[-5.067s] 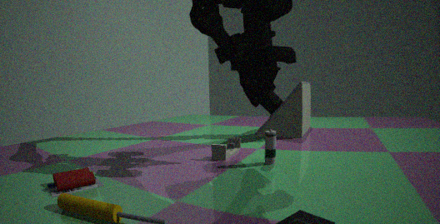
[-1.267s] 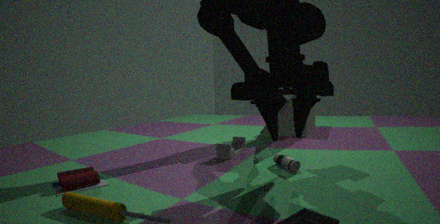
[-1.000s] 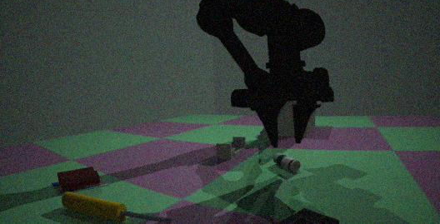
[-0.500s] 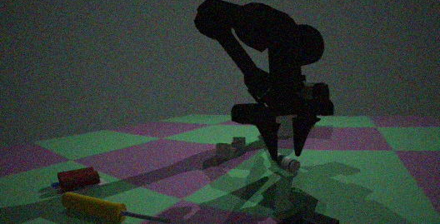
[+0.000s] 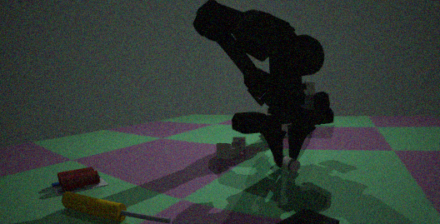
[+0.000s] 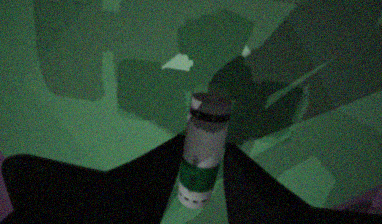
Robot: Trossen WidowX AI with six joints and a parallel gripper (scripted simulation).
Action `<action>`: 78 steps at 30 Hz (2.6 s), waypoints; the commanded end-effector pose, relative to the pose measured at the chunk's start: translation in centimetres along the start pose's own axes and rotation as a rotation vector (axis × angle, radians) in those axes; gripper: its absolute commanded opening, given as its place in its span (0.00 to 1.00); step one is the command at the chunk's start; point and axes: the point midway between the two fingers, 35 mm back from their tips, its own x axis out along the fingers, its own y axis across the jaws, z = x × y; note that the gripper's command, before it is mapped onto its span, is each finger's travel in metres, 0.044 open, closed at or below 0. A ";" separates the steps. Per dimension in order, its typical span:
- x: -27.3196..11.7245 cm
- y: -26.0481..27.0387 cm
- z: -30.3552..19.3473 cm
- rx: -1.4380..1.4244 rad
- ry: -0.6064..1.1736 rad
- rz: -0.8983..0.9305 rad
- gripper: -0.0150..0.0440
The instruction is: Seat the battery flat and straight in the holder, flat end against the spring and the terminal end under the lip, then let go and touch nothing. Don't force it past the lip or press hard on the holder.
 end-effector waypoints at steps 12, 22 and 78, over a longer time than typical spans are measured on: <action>-4.2 0.1 0.0 -0.008 0.004 -0.001 0.37; -5.2 -0.4 -1.3 0.042 0.005 0.009 0.37; -3.5 -5.8 -14.8 0.696 -0.269 -0.051 0.37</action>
